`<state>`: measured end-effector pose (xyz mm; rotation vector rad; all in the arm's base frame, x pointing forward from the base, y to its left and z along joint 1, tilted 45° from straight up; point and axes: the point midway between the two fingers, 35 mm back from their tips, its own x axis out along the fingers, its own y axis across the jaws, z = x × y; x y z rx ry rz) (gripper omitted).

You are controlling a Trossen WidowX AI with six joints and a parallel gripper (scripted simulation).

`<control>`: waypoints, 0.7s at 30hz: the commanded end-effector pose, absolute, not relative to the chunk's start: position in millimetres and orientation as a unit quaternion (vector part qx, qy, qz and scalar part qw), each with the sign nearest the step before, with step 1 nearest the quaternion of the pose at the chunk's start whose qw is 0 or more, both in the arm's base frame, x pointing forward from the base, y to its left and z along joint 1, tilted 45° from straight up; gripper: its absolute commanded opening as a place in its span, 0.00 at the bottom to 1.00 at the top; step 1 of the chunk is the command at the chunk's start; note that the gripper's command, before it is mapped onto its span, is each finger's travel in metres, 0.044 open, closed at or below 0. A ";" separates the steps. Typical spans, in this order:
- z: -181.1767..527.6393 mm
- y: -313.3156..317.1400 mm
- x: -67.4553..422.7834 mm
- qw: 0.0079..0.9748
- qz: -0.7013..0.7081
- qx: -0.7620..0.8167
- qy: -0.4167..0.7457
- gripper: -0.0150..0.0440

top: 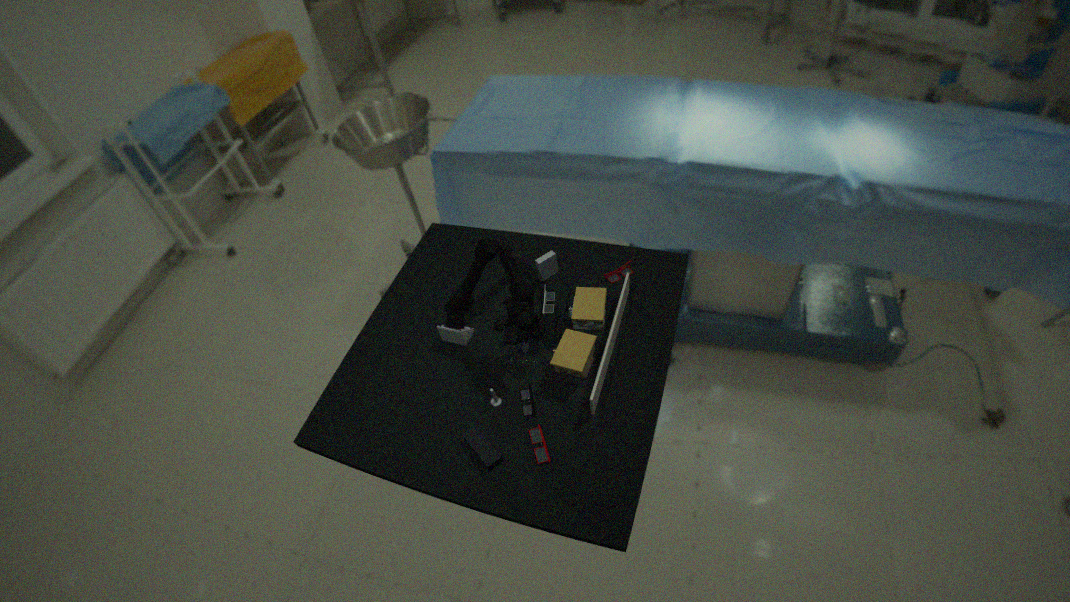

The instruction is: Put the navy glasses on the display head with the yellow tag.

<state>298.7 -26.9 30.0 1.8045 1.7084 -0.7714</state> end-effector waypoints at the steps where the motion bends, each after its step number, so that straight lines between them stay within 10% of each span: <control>1: 26.0 -22.9 299.4 0.263 -0.286 0.670 0.632 0.46; 21: 8.1 -3.5 301.4 0.262 -0.285 0.671 0.632 0.46</control>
